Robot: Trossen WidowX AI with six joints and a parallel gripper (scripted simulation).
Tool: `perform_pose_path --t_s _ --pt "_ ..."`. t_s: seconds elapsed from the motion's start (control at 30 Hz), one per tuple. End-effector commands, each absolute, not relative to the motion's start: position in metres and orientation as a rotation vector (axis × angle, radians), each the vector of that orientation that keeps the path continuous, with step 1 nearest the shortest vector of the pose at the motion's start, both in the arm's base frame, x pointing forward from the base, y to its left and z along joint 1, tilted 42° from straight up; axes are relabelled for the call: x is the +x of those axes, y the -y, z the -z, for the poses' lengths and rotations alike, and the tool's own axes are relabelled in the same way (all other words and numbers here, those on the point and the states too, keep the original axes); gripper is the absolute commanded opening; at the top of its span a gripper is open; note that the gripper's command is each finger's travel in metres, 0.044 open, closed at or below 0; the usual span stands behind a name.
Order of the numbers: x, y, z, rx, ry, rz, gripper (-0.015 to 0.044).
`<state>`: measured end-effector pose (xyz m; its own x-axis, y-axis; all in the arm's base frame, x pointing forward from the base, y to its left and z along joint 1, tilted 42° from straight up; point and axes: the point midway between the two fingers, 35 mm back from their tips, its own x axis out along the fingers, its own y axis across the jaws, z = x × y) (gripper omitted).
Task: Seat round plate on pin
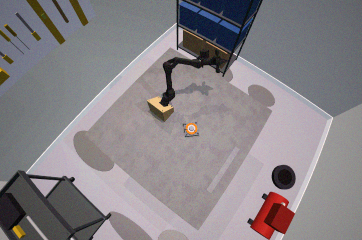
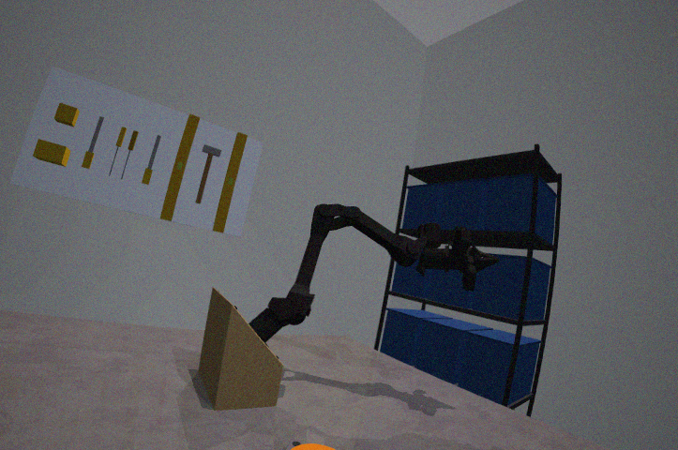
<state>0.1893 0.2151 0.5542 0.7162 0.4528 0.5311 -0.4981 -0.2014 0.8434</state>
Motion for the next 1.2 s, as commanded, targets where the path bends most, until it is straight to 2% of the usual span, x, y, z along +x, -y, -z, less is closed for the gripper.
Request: perform_pose_path --t_s 0.0,0.3,0.63,0.93,1.17 --pt "0.238 -0.25 -0.507 1.226 -0.033 -0.753 0.0" --pt "0.337 -0.273 -0.376 0.669 -0.314 -0.568 0.0" --pt "0.408 -0.222 -0.213 0.292 -0.712 -0.458 0.0" --pt "0.406 -0.147 -0.089 0.179 -1.154 -0.512 0.0" --pt "0.355 -0.079 -0.014 0.432 -1.508 -0.704 0.0"
